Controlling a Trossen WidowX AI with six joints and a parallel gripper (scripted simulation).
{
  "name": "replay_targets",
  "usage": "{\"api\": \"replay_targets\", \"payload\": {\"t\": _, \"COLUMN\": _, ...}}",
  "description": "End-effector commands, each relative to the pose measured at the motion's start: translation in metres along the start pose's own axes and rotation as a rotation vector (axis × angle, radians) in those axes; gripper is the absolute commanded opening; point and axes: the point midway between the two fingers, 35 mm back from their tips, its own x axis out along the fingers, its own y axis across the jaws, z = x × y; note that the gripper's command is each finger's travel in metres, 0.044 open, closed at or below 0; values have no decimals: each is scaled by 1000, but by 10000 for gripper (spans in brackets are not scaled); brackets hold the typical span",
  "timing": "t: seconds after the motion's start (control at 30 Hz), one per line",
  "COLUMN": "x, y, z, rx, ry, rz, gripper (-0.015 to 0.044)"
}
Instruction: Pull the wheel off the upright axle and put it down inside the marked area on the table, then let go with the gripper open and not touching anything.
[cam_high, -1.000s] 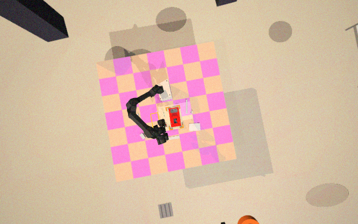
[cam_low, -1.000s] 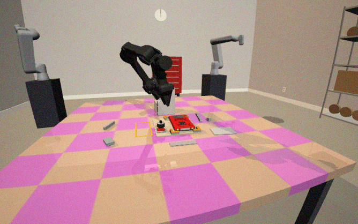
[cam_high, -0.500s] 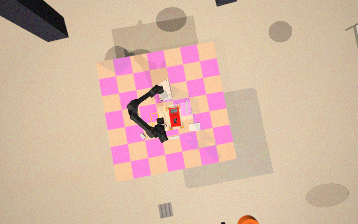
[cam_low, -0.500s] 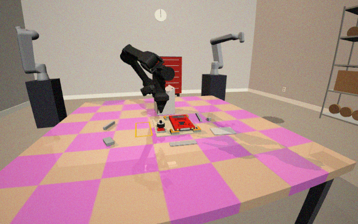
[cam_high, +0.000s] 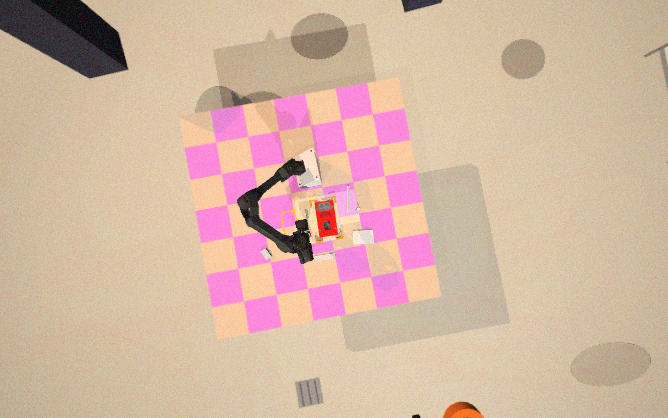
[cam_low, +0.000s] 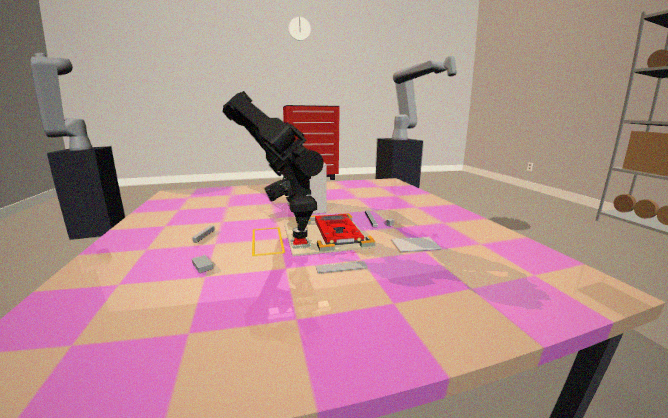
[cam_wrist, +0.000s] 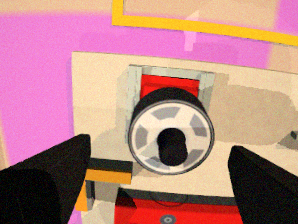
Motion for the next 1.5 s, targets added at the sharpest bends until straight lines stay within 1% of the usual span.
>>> {"api": "replay_targets", "payload": {"t": 0.0, "x": 20, "y": -5, "z": 0, "rx": -8, "ry": -9, "rz": -9, "gripper": 300}}
{"api": "replay_targets", "payload": {"t": 0.13, "x": 21, "y": -5, "z": 0, "rx": -8, "ry": -9, "rz": -9, "gripper": 300}}
{"api": "replay_targets", "payload": {"t": 0.27, "x": 17, "y": -4, "z": 0, "rx": -2, "ry": -3, "rz": -9, "gripper": 195}}
{"api": "replay_targets", "payload": {"t": 0.53, "x": 17, "y": -4, "z": 0, "rx": -2, "ry": -3, "rz": -9, "gripper": 142}}
{"api": "replay_targets", "payload": {"t": 0.7, "x": 16, "y": -4, "z": 0, "rx": -2, "ry": -3, "rz": -9, "gripper": 10}}
{"api": "replay_targets", "payload": {"t": 0.73, "x": 16, "y": -4, "z": 0, "rx": -2, "ry": -3, "rz": -9, "gripper": 0}}
{"api": "replay_targets", "payload": {"t": 1.47, "x": 9, "y": -3, "z": 0, "rx": -4, "ry": -4, "rz": -9, "gripper": 0}}
